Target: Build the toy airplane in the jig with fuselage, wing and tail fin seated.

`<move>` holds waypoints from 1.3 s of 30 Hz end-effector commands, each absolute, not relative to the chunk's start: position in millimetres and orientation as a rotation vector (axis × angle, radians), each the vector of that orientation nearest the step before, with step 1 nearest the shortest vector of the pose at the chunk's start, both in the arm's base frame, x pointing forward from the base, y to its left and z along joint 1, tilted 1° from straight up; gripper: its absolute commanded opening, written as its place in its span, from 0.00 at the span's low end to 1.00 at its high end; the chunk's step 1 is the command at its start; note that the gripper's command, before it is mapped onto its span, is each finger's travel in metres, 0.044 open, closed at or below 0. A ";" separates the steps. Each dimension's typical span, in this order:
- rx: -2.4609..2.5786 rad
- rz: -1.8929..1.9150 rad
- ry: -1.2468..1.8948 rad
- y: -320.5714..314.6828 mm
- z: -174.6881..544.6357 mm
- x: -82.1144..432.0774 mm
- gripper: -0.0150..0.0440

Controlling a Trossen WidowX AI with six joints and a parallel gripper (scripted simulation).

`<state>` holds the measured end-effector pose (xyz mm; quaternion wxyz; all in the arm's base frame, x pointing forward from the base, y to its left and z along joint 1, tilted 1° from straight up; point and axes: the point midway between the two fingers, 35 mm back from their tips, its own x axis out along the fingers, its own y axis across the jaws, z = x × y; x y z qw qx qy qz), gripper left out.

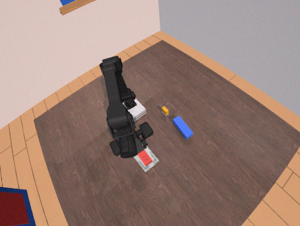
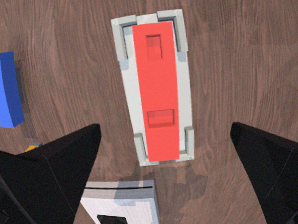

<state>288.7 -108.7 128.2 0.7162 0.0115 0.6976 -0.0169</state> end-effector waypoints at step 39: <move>0.061 -0.028 1.545 164.6 62.5 317.6 1.00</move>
